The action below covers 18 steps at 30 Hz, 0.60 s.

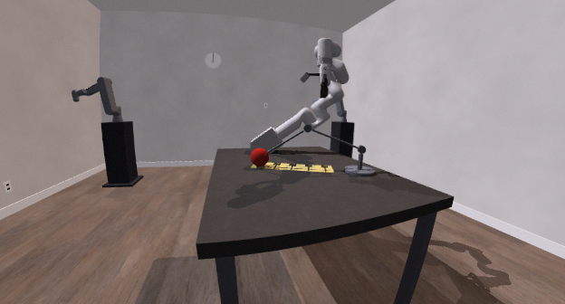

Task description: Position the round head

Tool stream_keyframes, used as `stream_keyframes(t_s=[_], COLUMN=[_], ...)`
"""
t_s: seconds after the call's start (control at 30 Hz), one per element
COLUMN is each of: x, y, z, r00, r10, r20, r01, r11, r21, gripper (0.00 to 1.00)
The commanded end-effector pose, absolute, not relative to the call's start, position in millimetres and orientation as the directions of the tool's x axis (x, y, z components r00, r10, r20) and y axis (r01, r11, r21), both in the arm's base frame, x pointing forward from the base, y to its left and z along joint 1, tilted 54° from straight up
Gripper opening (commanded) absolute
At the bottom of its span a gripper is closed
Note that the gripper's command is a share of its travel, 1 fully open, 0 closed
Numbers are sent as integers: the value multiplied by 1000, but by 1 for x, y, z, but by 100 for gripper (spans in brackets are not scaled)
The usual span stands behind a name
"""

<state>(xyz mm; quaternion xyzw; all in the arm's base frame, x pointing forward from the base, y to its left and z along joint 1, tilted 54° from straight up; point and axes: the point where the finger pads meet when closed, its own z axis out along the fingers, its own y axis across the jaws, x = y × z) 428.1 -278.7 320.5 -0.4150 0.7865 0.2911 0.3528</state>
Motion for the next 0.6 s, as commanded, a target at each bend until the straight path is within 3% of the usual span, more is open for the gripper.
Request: stream_keyframes(t_s=[0.0,0.57], x=[421,396], y=[-287,-314], z=[309,262], r00=[-406,-408], r10=[-449,-448], r20=[-796,-796], r01=[-857,-857], r11=[489,490], r21=[162,163], gripper=[100,100])
